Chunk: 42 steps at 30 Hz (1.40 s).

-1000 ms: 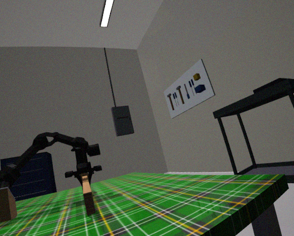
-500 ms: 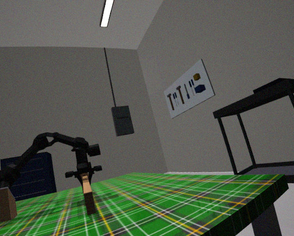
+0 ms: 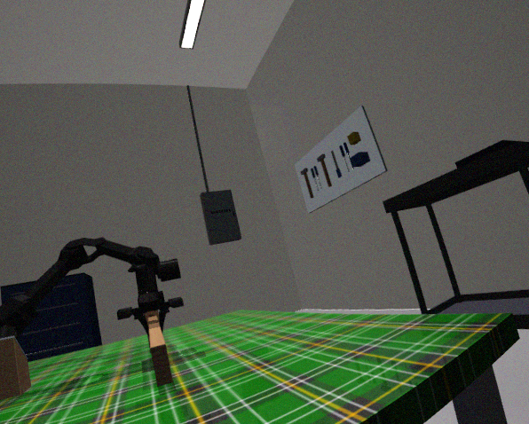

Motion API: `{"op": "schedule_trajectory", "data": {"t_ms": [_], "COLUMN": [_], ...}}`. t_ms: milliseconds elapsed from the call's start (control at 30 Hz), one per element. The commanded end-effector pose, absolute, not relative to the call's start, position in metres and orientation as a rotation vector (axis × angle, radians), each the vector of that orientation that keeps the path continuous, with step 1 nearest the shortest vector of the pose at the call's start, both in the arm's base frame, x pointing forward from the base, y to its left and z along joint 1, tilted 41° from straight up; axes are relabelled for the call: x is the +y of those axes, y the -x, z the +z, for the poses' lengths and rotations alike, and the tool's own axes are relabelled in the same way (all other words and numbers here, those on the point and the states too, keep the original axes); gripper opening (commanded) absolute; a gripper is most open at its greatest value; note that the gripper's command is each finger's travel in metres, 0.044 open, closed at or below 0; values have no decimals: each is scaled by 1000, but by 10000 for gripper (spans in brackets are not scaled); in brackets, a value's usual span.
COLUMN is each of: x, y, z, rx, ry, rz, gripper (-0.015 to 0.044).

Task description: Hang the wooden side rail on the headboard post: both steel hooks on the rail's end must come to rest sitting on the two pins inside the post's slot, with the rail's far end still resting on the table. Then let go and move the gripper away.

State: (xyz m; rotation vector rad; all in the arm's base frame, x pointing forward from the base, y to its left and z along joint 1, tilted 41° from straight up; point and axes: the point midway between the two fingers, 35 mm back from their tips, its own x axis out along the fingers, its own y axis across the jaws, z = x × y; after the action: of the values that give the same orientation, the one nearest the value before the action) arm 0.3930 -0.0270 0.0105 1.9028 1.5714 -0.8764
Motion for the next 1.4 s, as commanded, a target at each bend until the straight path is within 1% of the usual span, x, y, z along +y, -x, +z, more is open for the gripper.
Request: {"op": "schedule_trajectory", "data": {"t_ms": [0,1367], "x": [-30,-26], "y": [-394,-395], "z": [14,16], "rx": [1557,1557], "ry": [-1904,-1904], "rz": [-879,-879], "gripper": [0,0]}}
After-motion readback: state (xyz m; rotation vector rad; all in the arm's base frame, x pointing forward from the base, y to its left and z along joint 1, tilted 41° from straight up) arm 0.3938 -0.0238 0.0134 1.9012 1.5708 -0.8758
